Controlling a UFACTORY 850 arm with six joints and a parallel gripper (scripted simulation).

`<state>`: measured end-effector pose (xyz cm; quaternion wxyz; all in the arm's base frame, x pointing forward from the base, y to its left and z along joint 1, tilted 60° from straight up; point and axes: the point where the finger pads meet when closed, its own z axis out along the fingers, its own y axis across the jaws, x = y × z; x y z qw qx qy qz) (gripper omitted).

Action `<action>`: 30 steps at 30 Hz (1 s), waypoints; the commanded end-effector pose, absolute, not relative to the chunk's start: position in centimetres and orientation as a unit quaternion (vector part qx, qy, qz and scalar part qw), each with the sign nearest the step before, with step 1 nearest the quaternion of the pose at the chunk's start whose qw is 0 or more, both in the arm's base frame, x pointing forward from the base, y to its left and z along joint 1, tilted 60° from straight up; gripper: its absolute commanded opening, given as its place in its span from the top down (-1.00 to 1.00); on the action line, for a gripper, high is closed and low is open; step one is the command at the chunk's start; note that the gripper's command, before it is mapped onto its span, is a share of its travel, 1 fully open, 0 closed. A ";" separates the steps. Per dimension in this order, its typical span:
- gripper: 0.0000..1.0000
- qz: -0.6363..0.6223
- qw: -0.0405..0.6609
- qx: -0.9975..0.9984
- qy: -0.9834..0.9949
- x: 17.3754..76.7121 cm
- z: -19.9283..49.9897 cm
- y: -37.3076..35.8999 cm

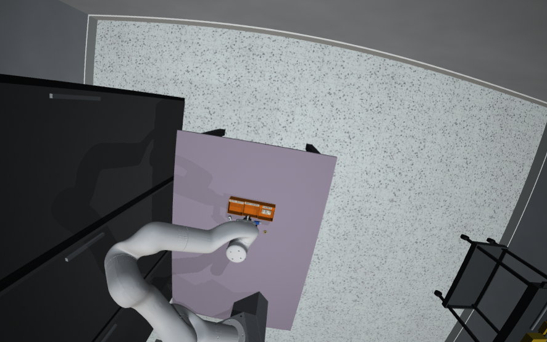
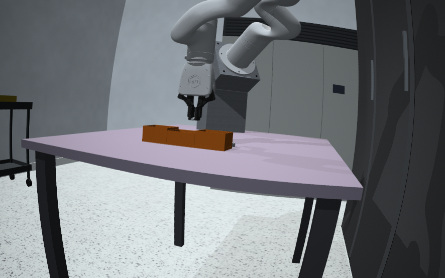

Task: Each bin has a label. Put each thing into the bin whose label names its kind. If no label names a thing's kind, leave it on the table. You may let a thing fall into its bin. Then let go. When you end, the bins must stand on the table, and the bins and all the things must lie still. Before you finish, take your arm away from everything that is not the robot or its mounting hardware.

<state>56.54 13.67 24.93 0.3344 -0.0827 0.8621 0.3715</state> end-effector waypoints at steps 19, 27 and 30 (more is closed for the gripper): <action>1.00 0.251 0.430 -0.346 0.795 55.9 31.4 18.8; 1.00 0.206 0.450 -0.427 0.757 55.9 31.4 18.8; 1.00 0.188 0.456 -0.458 0.739 55.9 31.4 18.8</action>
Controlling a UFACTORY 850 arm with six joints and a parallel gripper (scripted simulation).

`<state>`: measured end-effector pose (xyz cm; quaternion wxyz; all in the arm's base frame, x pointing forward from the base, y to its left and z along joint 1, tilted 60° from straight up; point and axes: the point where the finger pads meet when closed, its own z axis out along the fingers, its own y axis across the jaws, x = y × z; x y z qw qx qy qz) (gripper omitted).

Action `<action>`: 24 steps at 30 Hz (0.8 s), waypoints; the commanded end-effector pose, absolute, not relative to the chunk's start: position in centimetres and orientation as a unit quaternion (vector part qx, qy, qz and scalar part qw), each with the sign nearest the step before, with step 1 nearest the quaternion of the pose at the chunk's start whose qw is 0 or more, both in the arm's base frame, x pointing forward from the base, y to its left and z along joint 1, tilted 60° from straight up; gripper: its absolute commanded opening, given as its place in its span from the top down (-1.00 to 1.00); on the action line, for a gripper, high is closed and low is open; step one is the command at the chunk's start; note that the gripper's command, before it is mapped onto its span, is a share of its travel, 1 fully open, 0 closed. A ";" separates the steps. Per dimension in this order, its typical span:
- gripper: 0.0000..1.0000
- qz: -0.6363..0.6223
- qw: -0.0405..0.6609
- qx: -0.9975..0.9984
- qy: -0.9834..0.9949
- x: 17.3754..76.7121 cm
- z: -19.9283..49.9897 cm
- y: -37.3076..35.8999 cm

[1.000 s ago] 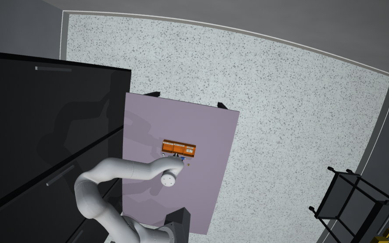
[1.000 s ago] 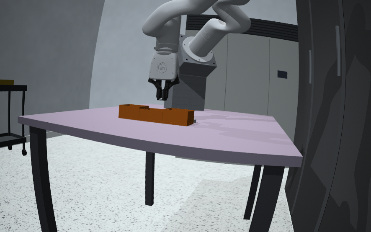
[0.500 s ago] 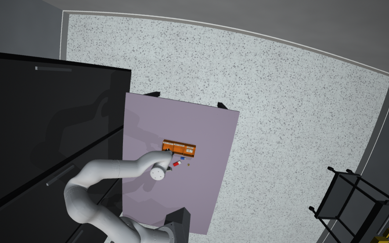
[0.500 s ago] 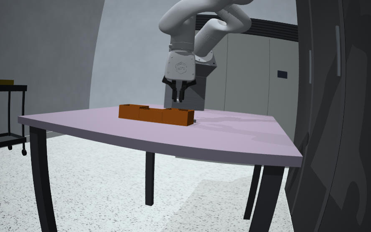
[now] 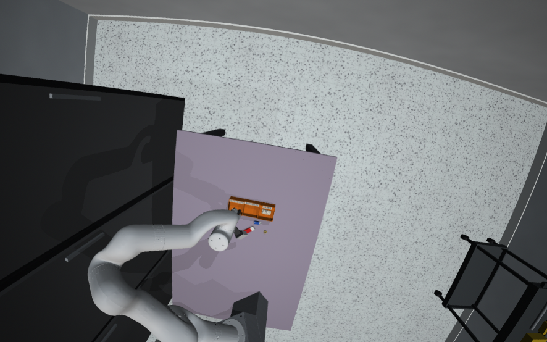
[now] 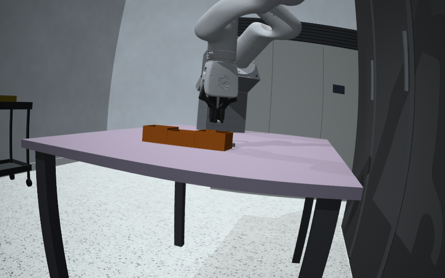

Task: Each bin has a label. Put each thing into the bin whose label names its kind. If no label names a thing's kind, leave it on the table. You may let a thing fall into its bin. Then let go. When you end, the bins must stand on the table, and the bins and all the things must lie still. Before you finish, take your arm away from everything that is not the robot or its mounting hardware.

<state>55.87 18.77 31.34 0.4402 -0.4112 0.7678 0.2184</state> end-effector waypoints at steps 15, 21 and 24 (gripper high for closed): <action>1.00 0.095 0.481 -0.594 0.638 55.9 31.4 18.8; 1.00 0.062 0.489 -0.633 0.597 55.9 31.4 18.7; 1.00 0.036 0.496 -0.659 0.564 55.9 31.4 18.8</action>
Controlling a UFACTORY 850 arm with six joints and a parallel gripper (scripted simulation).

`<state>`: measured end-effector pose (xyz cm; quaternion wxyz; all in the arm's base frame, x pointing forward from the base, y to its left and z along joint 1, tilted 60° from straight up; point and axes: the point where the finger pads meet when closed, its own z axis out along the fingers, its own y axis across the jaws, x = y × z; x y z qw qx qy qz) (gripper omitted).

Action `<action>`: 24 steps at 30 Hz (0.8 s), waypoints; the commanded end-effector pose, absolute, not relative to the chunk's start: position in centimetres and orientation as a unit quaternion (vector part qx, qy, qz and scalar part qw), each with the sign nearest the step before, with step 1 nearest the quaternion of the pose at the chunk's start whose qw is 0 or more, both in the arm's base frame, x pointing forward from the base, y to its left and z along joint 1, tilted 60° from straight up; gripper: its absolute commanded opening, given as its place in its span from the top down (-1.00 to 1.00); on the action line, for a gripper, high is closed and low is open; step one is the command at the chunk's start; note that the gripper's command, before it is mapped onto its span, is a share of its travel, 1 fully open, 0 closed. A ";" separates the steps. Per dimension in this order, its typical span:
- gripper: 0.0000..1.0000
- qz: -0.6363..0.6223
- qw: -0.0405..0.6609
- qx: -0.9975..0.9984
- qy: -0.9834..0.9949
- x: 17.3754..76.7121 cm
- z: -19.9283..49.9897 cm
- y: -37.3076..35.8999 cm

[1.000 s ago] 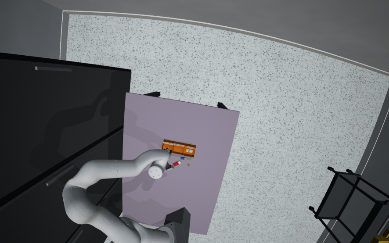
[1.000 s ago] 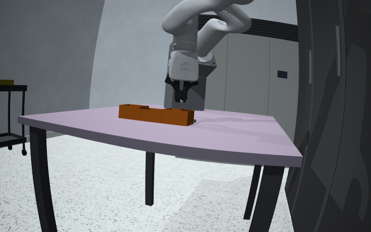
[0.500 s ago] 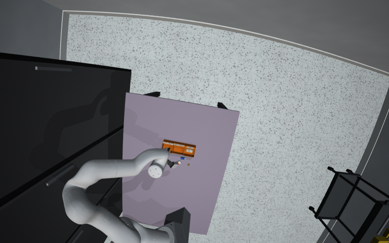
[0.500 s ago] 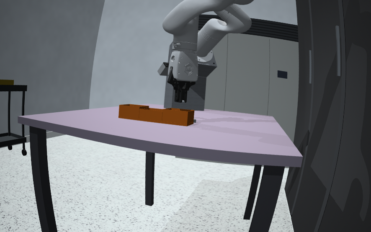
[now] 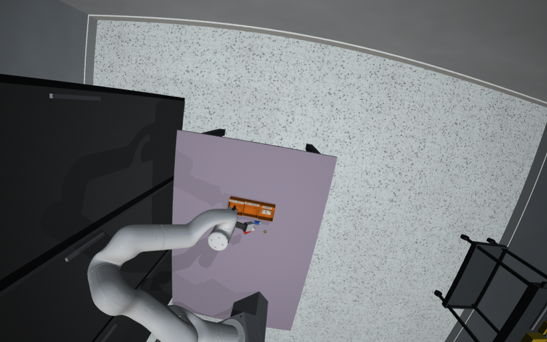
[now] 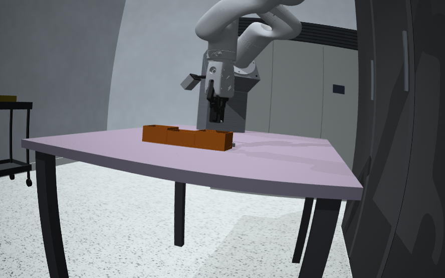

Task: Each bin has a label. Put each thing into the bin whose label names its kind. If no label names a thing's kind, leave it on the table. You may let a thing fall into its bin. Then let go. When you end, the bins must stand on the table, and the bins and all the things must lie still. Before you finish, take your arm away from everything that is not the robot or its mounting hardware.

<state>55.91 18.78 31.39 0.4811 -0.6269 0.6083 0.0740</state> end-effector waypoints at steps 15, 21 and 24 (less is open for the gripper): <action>1.00 0.028 0.498 -0.666 0.555 55.9 31.4 18.8; 1.00 0.028 0.498 -0.666 0.555 56.0 31.3 18.9; 1.00 0.028 0.498 -0.666 0.555 56.3 31.0 19.3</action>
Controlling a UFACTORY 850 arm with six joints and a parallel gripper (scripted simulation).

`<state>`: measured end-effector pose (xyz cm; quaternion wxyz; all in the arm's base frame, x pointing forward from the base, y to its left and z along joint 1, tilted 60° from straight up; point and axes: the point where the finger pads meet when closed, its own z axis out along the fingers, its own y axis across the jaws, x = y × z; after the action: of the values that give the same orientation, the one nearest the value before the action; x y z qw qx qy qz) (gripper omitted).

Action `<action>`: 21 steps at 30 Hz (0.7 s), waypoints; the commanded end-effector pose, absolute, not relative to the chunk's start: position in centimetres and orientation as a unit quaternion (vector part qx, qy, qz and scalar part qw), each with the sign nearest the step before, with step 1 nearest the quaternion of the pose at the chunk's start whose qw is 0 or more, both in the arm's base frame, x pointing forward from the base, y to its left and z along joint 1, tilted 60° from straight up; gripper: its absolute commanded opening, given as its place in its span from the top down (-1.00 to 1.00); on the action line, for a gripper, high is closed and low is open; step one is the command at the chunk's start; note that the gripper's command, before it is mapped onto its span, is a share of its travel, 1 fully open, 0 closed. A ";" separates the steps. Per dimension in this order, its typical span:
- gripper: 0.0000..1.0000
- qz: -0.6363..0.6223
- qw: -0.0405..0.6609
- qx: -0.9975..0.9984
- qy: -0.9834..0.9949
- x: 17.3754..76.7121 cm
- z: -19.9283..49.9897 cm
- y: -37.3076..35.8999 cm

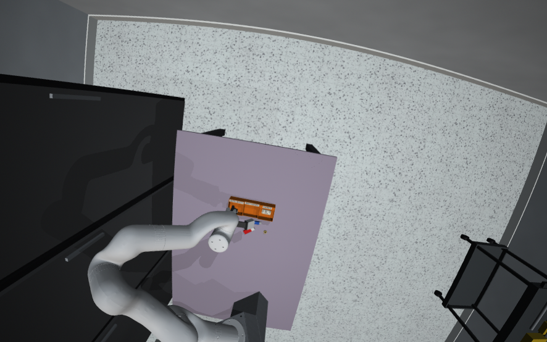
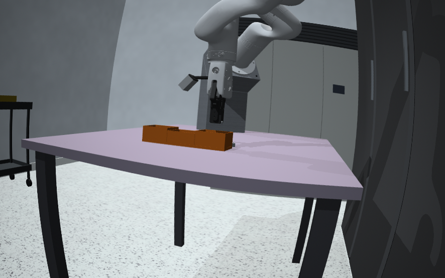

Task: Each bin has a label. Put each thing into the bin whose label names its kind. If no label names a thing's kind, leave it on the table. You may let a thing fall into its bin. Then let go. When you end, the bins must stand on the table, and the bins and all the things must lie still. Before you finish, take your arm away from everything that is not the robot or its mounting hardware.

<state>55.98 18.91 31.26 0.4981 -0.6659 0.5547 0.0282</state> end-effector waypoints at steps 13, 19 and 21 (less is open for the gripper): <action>1.00 0.028 0.498 -0.666 0.555 57.4 29.9 20.8; 1.00 0.028 0.498 -0.666 0.555 58.1 29.3 21.7; 1.00 0.028 0.498 -0.666 0.555 58.3 29.1 21.9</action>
<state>57.79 21.40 29.45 0.4979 -0.6659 0.5548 0.0284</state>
